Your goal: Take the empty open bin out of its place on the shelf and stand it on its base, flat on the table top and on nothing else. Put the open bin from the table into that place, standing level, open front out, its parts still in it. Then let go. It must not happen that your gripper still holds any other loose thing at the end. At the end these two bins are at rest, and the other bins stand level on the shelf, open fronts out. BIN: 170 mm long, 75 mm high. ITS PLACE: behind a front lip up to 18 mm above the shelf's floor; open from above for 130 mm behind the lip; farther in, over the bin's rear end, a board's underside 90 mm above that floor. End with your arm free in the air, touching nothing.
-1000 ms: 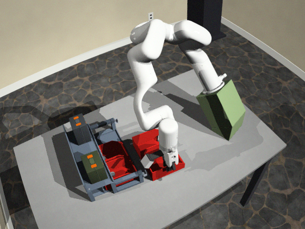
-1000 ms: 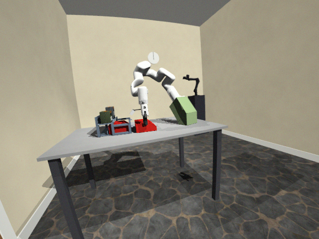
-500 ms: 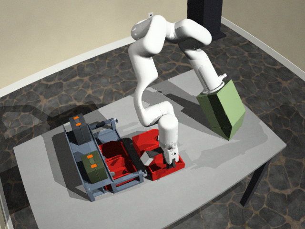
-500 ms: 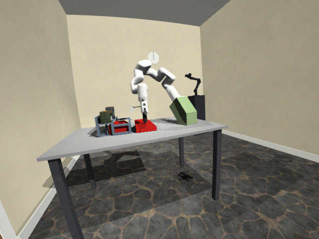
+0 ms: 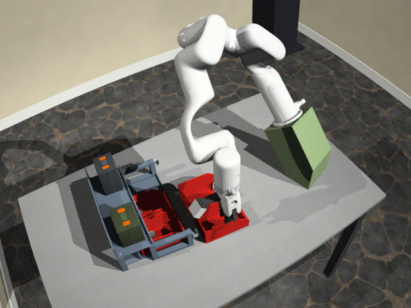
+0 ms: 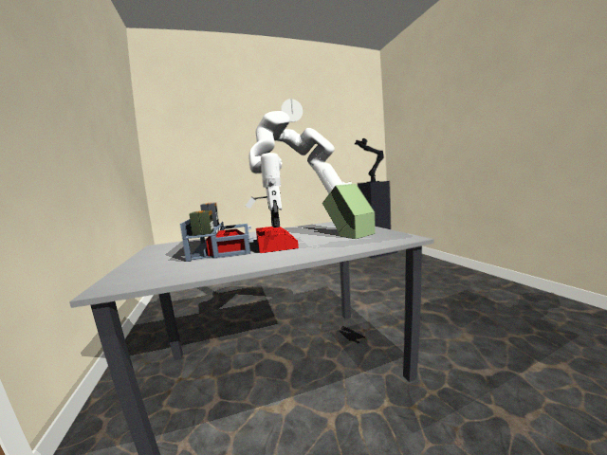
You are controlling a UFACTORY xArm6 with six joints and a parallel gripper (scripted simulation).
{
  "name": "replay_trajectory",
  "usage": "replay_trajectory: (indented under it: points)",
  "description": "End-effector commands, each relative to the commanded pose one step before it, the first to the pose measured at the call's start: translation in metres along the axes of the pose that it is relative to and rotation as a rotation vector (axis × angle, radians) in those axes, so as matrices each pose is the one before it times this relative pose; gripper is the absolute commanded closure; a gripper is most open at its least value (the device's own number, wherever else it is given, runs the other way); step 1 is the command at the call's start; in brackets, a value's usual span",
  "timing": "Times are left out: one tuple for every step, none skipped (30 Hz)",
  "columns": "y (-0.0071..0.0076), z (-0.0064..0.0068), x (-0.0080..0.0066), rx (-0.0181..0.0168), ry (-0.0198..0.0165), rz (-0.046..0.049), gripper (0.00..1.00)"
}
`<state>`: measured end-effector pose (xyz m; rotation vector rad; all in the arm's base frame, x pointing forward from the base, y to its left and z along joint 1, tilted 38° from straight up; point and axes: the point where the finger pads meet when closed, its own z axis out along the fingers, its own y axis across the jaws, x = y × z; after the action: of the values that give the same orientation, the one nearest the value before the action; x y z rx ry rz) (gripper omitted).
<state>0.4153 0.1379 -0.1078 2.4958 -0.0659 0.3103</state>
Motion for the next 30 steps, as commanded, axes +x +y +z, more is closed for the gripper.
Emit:
replay_trajectory:
  points:
    - [-0.00064,-0.00641,0.00117,0.00220,0.00238,0.00082,0.74]
    - [0.00000,-0.00168,0.00000,0.00000,0.00000,0.00000,0.74]
    - [0.00000,-0.00165,0.00000,0.00000,0.00000,0.00000,0.74]
    - [0.00000,-0.00161,-0.00001,0.00001,-0.00001,0.00000,0.74]
    - [0.00000,-0.00158,0.00000,0.00000,0.00000,0.00000,0.74]
    - [0.00000,-0.00154,0.00000,0.00000,0.00001,0.00000,0.74]
    - [0.00000,-0.00150,0.00000,0.00001,-0.00001,0.00000,0.74]
    - [0.00000,-0.00146,0.00000,0.00000,0.00000,0.00000,0.74]
    - [0.00000,-0.00141,0.00001,-0.00001,0.00001,0.00000,0.74]
    - [0.00000,-0.00137,0.00000,0.00000,0.00000,0.00000,0.74]
    - [0.00000,-0.00131,-0.00001,0.00001,-0.00001,0.00000,0.74]
    - [0.00000,-0.00127,0.00000,0.00000,0.00000,0.00000,0.74]
    - [0.00000,-0.00122,0.00000,-0.00001,0.00001,0.00000,0.74]
    - [0.00000,-0.00116,0.00000,0.00000,0.00000,0.00000,0.74]
    - [0.00000,-0.00110,-0.00001,0.00001,-0.00001,0.00000,0.74]
    - [0.00000,-0.00105,0.00000,0.00000,0.00000,0.00000,0.74]
    - [0.00000,0.00000,0.00000,0.00000,0.00000,0.00000,0.74]
    - [0.00000,0.00000,0.00000,0.00000,0.00000,0.00000,0.74]
    - [0.00000,-0.00100,0.00001,-0.00001,0.00001,0.00000,0.74]
    - [0.00000,-0.00094,0.00000,0.00000,0.00000,0.00000,0.74]
    - [0.00000,-0.00088,0.00000,0.00000,0.00000,0.00000,0.74]
    - [0.00000,-0.00082,0.00000,0.00000,0.00000,0.00000,0.74]
    - [0.00000,-0.00076,-0.00001,0.00001,-0.00001,0.00000,0.74]
    - [0.00000,-0.00070,0.00000,0.00000,0.00000,0.00000,0.74]
    - [0.00000,-0.00065,0.00000,0.00000,0.00001,0.00000,0.74]
    - [0.00000,-0.00059,0.00000,0.00000,0.00000,0.00000,0.74]
    - [0.00000,-0.00053,0.00000,0.00000,0.00000,0.00000,0.74]
    - [0.00000,-0.00048,0.00000,0.00000,0.00000,0.00000,0.74]
    - [0.00000,-0.00042,0.00000,0.00000,0.00000,0.00000,0.74]
    - [0.00000,-0.00037,0.00000,0.00000,0.00000,0.00000,0.74]
